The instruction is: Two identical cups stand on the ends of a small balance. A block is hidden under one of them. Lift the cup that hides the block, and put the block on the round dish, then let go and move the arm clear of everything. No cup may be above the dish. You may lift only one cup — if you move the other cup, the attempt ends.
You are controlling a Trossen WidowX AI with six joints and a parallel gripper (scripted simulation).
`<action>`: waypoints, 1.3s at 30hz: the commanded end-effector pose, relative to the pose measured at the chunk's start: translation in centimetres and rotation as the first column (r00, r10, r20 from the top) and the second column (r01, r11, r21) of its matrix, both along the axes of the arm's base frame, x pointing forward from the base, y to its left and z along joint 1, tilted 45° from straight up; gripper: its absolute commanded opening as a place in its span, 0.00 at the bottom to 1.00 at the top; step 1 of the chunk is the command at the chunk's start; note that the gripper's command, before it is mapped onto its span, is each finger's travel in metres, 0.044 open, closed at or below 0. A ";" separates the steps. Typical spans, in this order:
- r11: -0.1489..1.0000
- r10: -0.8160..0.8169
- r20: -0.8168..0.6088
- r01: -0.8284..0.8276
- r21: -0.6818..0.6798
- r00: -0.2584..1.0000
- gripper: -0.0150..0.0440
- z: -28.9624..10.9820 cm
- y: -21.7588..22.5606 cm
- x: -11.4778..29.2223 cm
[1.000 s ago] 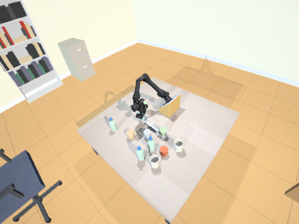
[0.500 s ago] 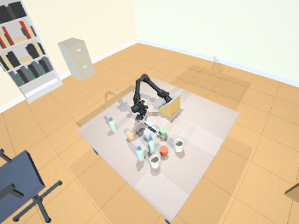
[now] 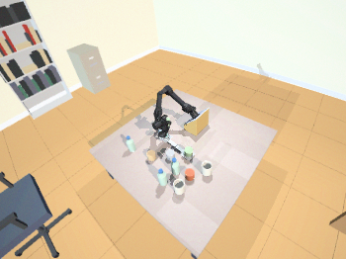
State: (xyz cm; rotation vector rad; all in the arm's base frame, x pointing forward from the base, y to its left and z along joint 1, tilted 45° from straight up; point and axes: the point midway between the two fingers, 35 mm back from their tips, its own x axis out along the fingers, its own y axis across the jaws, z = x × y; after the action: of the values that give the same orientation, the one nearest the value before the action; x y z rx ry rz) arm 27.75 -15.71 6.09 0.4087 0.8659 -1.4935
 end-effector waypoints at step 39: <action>1.000 0.006 0.015 -0.006 -0.017 1.000 0.25 7.7 -8.8 -9.9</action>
State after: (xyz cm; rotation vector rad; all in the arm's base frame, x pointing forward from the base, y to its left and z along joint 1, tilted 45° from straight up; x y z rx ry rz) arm 18.72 -23.96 13.62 0.4182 0.8470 -1.4969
